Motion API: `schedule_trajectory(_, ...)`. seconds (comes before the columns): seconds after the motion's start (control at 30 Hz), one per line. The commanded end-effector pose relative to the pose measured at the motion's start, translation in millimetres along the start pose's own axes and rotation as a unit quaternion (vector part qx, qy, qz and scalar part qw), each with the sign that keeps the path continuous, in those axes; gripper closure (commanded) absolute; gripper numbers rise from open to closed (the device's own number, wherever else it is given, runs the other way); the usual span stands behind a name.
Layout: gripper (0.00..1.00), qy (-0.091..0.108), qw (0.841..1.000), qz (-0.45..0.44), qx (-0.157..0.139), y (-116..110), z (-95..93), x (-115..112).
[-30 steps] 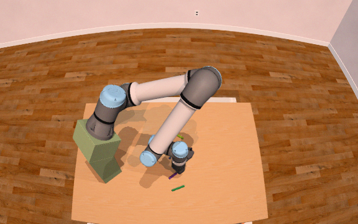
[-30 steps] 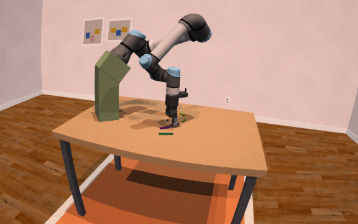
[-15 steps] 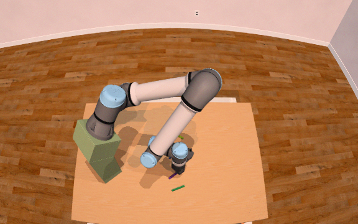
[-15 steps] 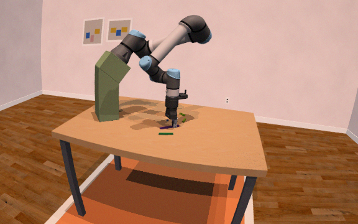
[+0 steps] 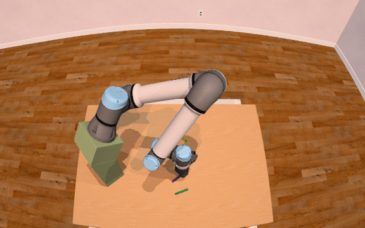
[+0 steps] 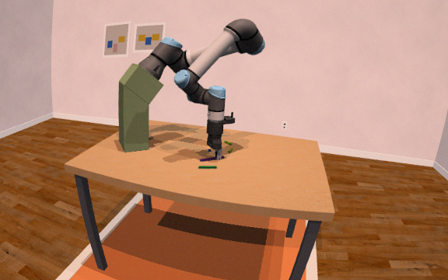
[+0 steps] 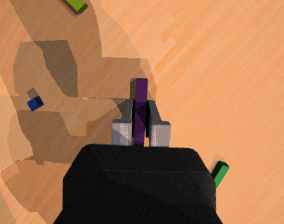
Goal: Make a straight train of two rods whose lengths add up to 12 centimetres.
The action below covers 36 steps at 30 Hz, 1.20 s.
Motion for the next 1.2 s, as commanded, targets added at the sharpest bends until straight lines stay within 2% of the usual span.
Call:
schedule_trajectory(0.0, 0.76, -0.001, 1.0, 0.001, 0.0, 0.6, -0.2, 0.2)
schedule_trajectory(0.57, 0.76, -0.001, 1.0, 0.001, 0.0, 0.6, -0.2, 0.2)
schedule_trajectory(0.6, 0.7, -0.001, 1.0, 0.001, 0.0, 0.6, -0.2, 0.2)
schedule_trajectory(0.67, 0.7, -0.001, 1.0, 0.001, 0.0, 0.6, -0.2, 0.2)
schedule_trajectory(0.7, 0.64, -0.001, 1.0, 0.001, 0.0, 0.6, -0.2, 0.2)
schedule_trajectory(0.77, 0.64, -0.001, 1.0, 0.001, 0.0, 0.6, -0.2, 0.2)
schedule_trajectory(0.8, 0.58, -0.001, 1.0, 0.001, 0.0, 0.6, -0.2, 0.2)
schedule_trajectory(0.87, 0.58, -0.001, 1.0, 0.001, 0.0, 0.6, -0.2, 0.2)
schedule_trajectory(0.9, 0.52, -0.001, 1.0, 0.001, 0.0, 0.6, -0.2, 0.2)
schedule_trajectory(1.03, 0.52, -0.001, 1.0, 0.001, 0.0, 0.6, -0.2, 0.2)
schedule_trajectory(1.07, 0.46, -0.001, 1.0, 0.001, 0.0, 0.6, -0.2, 0.2)
schedule_trajectory(1.17, 0.46, -0.001, 1.0, 0.001, 0.0, 0.6, -0.2, 0.2)
Point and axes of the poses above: the point where the finger pads meet when closed, its own z axis back along the fingers, its own x axis across the jaws, y = z × x, the point moved 7 cm from there along z, back along the fingers
